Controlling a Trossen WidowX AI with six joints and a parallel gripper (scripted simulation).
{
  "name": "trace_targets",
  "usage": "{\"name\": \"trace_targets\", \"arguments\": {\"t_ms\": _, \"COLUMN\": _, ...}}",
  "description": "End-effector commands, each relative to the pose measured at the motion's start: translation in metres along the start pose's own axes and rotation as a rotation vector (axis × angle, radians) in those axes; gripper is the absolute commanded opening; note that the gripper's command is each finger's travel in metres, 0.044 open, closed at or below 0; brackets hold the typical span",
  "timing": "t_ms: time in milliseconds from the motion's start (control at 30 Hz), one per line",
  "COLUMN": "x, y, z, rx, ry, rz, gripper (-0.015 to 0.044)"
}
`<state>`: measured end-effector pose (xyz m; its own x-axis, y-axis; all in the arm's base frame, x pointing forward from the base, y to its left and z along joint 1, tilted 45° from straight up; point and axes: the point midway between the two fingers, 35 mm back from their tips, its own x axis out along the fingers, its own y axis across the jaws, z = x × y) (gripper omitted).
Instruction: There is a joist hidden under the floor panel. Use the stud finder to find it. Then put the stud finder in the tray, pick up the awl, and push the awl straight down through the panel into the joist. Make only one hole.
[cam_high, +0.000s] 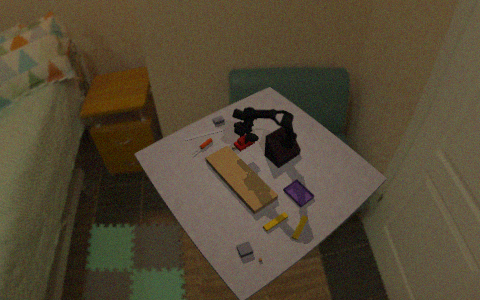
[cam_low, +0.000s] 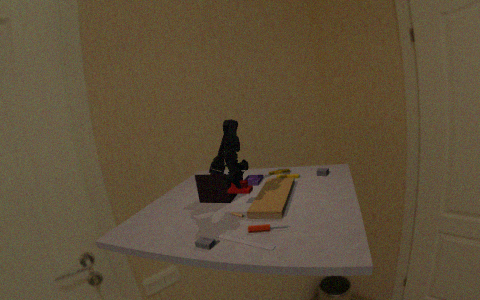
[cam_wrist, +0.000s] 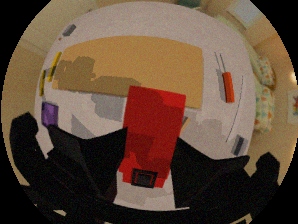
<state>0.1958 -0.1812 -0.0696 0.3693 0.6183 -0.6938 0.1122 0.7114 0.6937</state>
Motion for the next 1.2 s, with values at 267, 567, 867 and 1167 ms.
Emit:
{"name": "trace_targets", "arguments": {"t_ms": 267, "x": 0.001, "y": -0.022, "z": 0.047, "rx": -0.004, "ry": -0.013, "rz": -0.006, "gripper": 0.0}}
{"name": "trace_targets", "arguments": {"t_ms": 567, "x": 0.007, "y": -0.034, "z": 0.08, "rx": -0.007, "ry": -0.015, "rz": -0.006, "gripper": 0.0}}
{"name": "trace_targets", "arguments": {"t_ms": 867, "x": 0.016, "y": -0.043, "z": 0.112, "rx": -0.011, "ry": -0.017, "rz": -0.002, "gripper": 0.0}}
{"name": "trace_targets", "arguments": {"t_ms": 1167, "x": 0.026, "y": -0.048, "z": 0.137, "rx": -0.014, "ry": -0.018, "rz": 0.002, "gripper": 0.0}}
